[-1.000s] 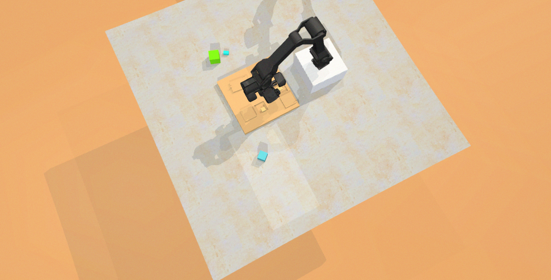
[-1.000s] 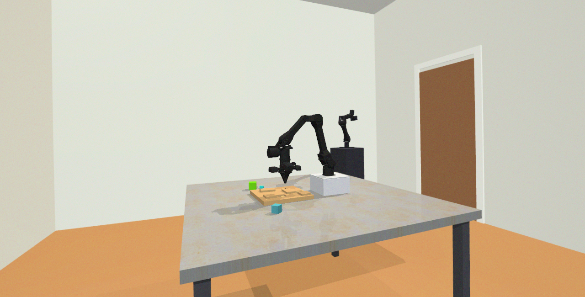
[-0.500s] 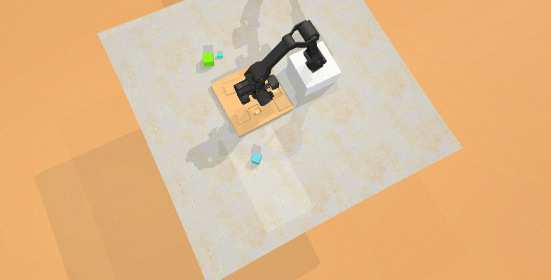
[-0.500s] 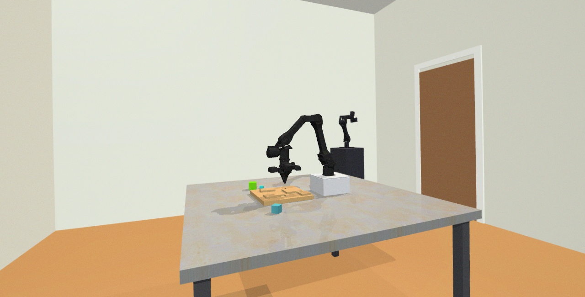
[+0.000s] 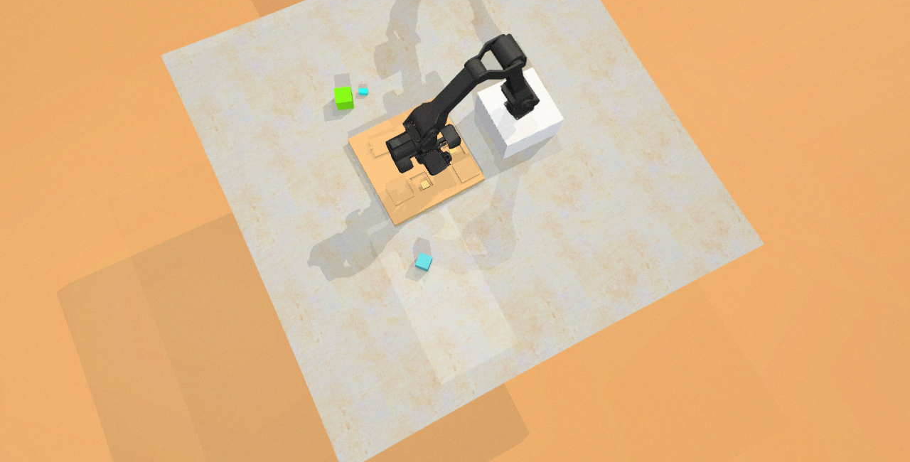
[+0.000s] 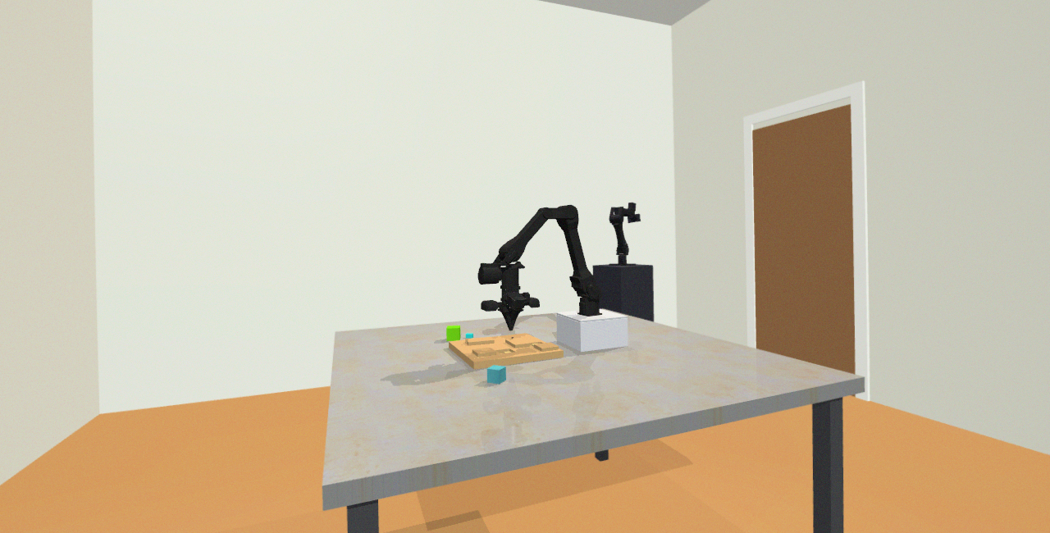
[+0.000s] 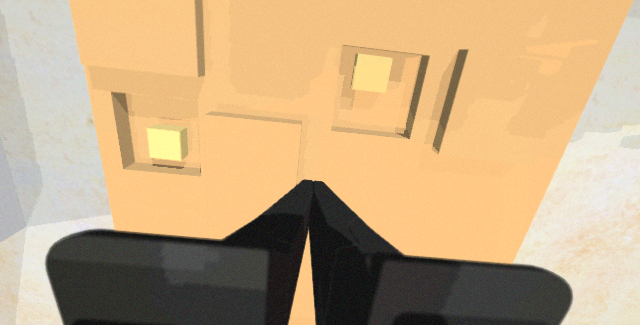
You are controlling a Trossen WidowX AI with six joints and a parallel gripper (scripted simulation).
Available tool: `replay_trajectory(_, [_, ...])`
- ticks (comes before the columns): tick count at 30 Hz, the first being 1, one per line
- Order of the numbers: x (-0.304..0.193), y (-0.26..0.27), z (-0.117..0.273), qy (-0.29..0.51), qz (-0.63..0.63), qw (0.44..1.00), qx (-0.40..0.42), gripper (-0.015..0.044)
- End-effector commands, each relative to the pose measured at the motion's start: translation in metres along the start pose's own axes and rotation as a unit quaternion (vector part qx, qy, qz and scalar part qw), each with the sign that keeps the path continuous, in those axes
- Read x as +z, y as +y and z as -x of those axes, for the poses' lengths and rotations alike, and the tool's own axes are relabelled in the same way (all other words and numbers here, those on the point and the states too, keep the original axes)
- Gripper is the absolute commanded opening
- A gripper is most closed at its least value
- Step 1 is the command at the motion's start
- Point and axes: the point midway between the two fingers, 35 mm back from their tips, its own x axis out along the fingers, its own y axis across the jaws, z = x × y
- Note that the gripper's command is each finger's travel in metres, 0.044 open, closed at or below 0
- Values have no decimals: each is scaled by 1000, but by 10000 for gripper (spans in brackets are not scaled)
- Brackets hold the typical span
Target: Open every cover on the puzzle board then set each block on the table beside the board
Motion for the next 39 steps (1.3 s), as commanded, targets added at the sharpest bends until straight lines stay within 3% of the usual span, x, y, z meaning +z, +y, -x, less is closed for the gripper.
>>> replay_trajectory(1, [0,0,-5,-1,2,1000,1,0])
replay_trajectory(39, [1,1,-43,-1,2,1000,1,0])
